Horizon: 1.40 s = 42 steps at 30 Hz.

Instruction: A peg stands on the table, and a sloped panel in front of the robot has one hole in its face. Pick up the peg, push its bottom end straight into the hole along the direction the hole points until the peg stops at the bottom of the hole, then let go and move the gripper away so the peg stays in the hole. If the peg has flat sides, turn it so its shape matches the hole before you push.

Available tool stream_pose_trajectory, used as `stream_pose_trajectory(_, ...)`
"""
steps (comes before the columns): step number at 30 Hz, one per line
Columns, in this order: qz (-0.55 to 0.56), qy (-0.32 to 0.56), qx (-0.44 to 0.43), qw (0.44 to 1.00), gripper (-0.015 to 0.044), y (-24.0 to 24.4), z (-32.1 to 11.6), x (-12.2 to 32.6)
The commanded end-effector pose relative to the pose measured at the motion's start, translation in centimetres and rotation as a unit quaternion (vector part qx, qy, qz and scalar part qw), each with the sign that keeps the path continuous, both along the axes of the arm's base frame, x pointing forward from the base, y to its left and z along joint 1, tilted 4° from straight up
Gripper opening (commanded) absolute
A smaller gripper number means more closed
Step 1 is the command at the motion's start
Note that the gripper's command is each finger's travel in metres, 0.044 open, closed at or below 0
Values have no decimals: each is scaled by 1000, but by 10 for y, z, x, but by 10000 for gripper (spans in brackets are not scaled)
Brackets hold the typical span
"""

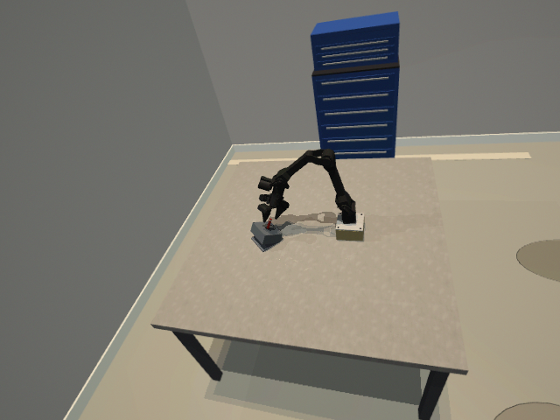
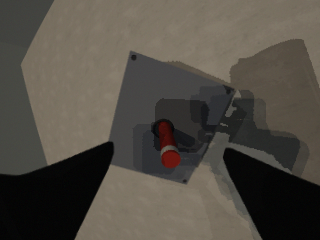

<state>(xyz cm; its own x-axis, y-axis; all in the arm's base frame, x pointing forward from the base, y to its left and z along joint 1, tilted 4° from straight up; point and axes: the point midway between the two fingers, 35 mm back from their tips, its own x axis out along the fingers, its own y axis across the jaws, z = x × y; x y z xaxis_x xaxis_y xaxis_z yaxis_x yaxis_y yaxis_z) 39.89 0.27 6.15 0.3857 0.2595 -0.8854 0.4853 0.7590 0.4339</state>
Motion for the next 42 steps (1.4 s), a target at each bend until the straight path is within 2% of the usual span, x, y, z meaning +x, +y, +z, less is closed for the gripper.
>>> stream_pose_trajectory(1, 2, -7, 1, 1000, 440, -2, 11, -1)
stream_pose_trajectory(42, 0, -5, 0, 1000, 440, -24, 65, -32)
